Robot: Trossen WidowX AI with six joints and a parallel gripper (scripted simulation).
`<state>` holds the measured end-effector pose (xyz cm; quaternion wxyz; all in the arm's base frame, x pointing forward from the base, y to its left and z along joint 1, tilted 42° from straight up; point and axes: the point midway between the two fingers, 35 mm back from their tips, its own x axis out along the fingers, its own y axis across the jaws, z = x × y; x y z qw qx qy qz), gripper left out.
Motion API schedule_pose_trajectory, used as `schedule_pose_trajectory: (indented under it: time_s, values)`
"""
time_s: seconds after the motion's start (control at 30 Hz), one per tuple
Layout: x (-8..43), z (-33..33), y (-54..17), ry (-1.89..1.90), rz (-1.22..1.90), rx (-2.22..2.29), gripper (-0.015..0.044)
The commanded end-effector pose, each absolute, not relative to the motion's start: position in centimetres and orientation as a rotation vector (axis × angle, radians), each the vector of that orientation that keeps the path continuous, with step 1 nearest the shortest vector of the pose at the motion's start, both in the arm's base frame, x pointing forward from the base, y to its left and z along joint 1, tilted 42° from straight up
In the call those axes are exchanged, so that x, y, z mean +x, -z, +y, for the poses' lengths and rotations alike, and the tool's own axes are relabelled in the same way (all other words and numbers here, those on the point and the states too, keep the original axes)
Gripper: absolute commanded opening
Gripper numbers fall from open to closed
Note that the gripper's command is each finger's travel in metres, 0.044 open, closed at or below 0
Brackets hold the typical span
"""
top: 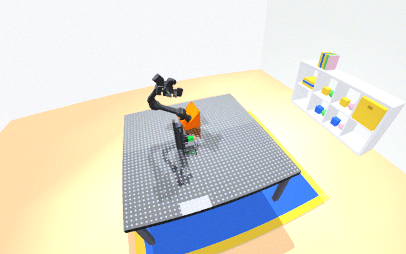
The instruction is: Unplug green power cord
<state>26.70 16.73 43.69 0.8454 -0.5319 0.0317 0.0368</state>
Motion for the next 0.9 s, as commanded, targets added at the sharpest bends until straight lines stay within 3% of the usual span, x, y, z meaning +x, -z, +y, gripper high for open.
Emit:
schedule_pose_trajectory:
  time_s: [0.0, 0.4, 0.77, 0.87]
  values:
    - [30.2, 17.1, -37.3, -0.106, 0.251, -1.254, 0.0160]
    - [34.1, 12.2, -20.3, -0.257, 0.851, -1.543, 0.0160]
    - [28.5, 2.5, -6.6, -0.544, 1.650, -1.619, 0.0160]
    - [27.9, 1.9, -6.1, -0.566, 1.703, -1.612, 0.0160]
